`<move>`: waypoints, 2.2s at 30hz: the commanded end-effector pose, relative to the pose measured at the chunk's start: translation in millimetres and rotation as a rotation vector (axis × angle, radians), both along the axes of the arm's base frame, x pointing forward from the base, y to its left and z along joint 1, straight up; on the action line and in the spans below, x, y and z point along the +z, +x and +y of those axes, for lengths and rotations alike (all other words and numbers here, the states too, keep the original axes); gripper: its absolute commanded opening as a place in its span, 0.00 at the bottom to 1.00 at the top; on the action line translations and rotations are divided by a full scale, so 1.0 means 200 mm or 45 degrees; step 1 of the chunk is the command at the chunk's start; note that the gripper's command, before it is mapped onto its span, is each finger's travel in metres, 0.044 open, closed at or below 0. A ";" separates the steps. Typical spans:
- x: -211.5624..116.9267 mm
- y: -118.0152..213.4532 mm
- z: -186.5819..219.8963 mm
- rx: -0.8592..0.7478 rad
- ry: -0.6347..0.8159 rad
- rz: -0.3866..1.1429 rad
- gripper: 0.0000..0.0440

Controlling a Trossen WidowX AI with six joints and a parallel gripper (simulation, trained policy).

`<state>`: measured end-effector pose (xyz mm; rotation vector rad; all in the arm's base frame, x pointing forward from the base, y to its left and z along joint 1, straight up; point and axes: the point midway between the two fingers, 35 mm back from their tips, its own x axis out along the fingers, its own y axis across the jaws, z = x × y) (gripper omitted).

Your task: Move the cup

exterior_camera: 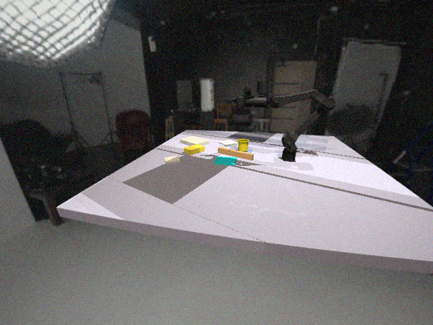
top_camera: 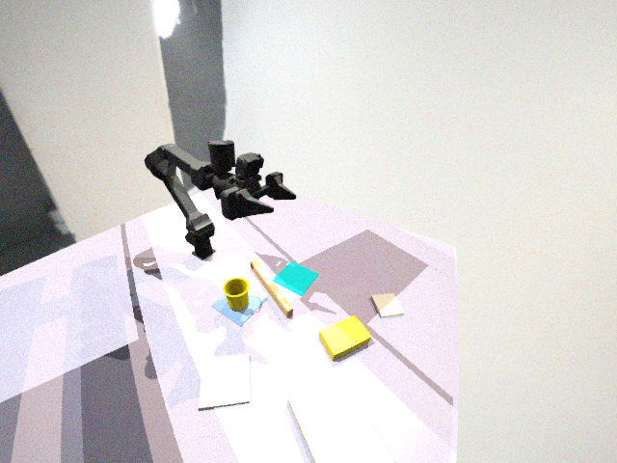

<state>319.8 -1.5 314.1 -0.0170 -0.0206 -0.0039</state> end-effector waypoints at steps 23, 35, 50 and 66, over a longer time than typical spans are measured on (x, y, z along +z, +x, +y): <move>-0.15 -0.01 0.10 0.038 0.161 0.361 0.20; -0.22 -0.02 0.17 0.052 0.242 0.599 0.22; -0.31 -0.06 0.21 0.029 0.273 0.913 0.25; -0.40 -0.13 0.20 -0.021 0.226 1.240 0.30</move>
